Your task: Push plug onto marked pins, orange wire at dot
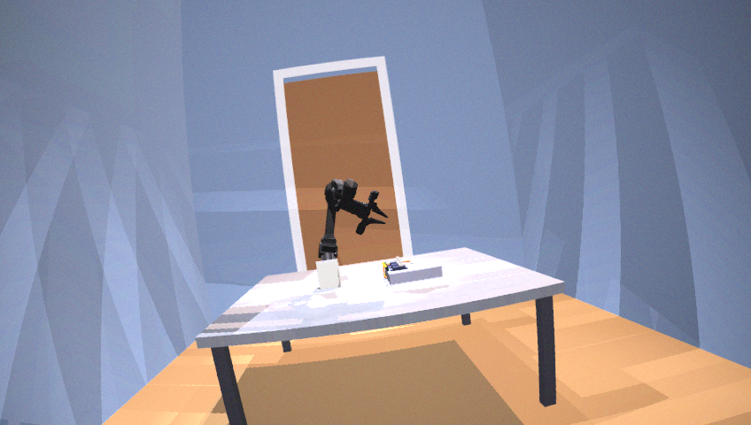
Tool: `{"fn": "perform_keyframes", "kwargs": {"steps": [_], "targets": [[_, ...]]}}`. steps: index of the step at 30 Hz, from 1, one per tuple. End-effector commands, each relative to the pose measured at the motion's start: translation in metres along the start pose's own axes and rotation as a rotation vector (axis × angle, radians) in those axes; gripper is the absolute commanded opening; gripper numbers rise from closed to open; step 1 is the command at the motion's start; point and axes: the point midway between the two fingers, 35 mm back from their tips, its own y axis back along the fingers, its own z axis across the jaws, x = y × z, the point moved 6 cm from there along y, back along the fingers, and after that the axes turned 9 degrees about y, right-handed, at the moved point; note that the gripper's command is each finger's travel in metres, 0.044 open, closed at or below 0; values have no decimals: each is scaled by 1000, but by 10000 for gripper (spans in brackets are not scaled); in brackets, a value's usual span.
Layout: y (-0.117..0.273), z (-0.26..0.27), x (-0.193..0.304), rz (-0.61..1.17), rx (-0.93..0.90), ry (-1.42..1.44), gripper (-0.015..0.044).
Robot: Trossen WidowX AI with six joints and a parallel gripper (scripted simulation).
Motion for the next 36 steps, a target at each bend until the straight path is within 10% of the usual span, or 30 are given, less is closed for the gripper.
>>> {"fn": "perform_keyframes", "kwargs": {"steps": [1,36], "targets": [[-11,-9,-21,25,-40,-9,115],[-65,-58,-198,187,-31,-72,115]]}}
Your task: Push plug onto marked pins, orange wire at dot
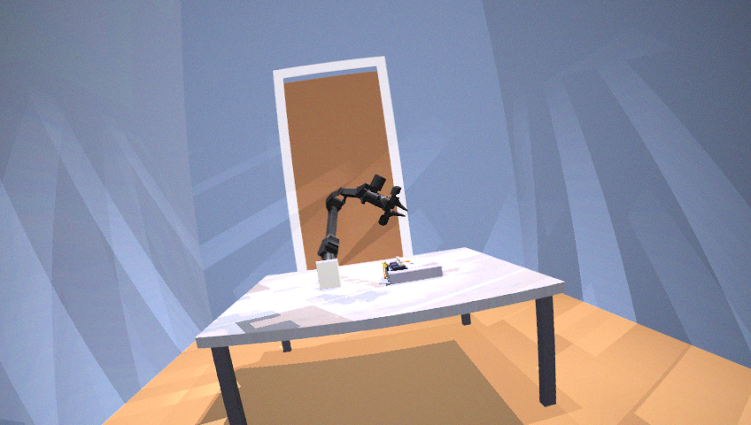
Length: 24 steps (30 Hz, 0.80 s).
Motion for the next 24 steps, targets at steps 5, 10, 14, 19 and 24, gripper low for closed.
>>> {"fn": "perform_keyframes", "kwargs": {"steps": [5,10,14,19,24], "targets": [[3,4,-44,8,40,-53,115],[6,5,-71,5,79,-76,115],[10,8,-92,-5,113,-97,115],[17,12,-117,-25,158,-125,115],[25,17,-141,-57,203,-162,115]]}}
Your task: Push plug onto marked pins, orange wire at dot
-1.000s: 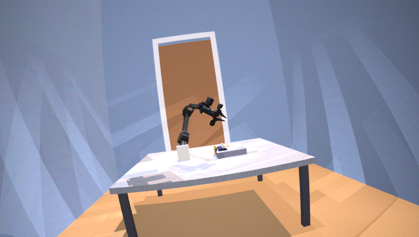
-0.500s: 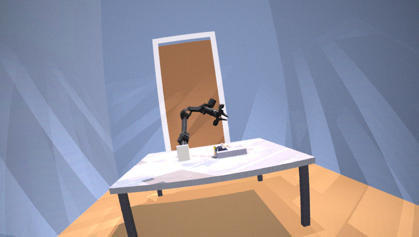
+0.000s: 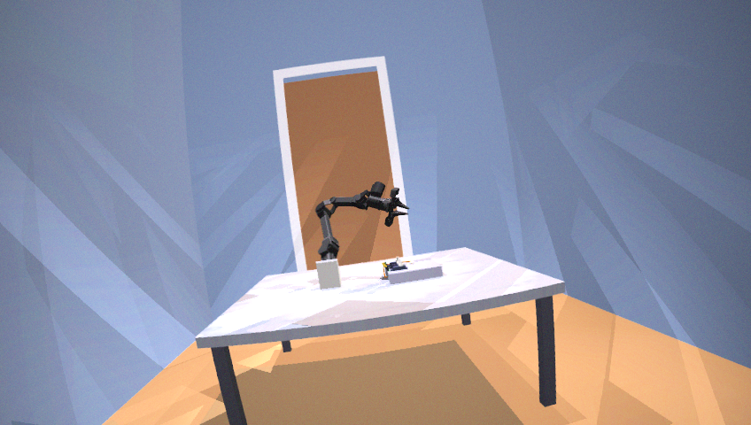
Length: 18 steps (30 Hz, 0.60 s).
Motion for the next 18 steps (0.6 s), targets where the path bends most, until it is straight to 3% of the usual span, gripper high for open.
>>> {"fn": "perform_keyframes", "kwargs": {"steps": [1,18], "targets": [[7,8,-19,-24,38,-39,115],[49,36,-88,-203,169,-228,115]]}}
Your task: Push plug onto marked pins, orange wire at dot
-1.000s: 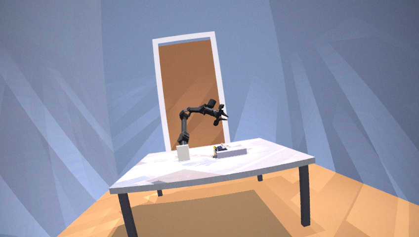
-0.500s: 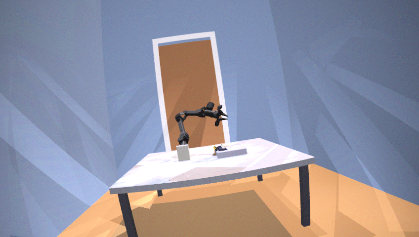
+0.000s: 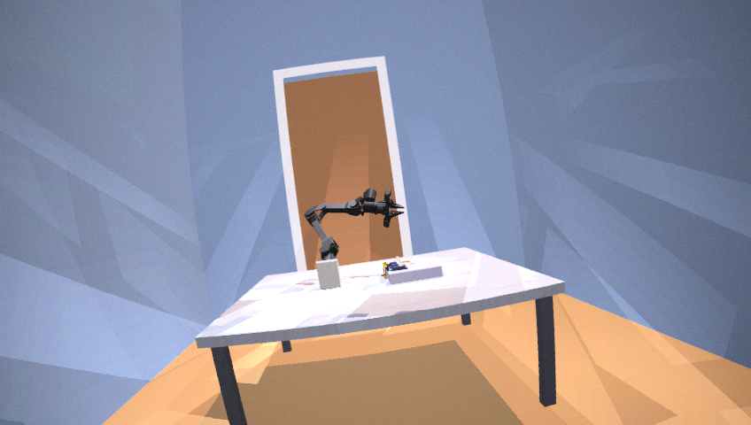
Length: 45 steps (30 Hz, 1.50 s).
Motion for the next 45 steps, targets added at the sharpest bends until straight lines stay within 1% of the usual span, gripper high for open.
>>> {"fn": "perform_keyframes", "kwargs": {"steps": [1,19,29,45], "targets": [[11,10,-14,-50,29,-64,115],[67,39,-64,-304,80,-382,115],[36,44,-59,-149,-46,-523,115],[-13,56,-41,165,-217,-810,115]]}}
